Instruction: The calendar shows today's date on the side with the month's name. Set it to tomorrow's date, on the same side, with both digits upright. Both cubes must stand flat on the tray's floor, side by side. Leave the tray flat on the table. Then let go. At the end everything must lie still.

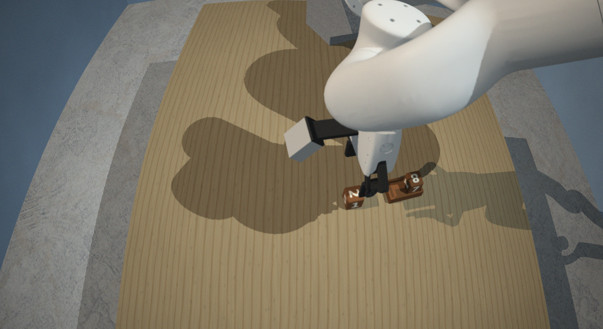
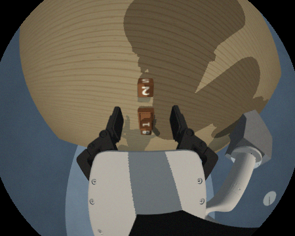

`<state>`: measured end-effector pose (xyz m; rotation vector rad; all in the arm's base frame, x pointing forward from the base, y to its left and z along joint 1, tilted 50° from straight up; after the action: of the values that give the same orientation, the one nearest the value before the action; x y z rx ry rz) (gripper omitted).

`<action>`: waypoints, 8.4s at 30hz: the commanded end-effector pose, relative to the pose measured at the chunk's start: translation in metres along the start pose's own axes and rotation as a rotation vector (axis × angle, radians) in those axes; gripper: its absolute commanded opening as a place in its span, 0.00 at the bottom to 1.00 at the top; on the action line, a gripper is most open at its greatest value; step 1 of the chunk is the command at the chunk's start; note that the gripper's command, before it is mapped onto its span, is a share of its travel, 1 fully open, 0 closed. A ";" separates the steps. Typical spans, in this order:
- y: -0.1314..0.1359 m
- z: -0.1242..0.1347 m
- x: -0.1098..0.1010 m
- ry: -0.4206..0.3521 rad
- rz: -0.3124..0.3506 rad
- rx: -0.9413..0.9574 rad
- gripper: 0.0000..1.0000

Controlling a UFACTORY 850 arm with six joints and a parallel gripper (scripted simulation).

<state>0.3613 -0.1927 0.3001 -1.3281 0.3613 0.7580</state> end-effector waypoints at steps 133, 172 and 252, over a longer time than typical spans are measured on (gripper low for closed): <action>-0.002 0.000 0.051 -0.001 0.004 0.017 0.49; -0.002 0.000 0.079 -0.001 0.004 0.017 0.49; -0.002 0.000 0.012 -0.001 0.004 0.017 0.29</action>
<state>0.3909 -0.1812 0.2748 -1.3122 0.3697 0.7554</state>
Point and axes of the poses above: the point where the finger pads meet when closed, its own x axis out along the fingers, its own y axis across the jaws, z = x × y, the point moved 7 cm from there along -x, back along the fingers, and after that the axes turned 2 degrees about x, right-handed, at the moved point
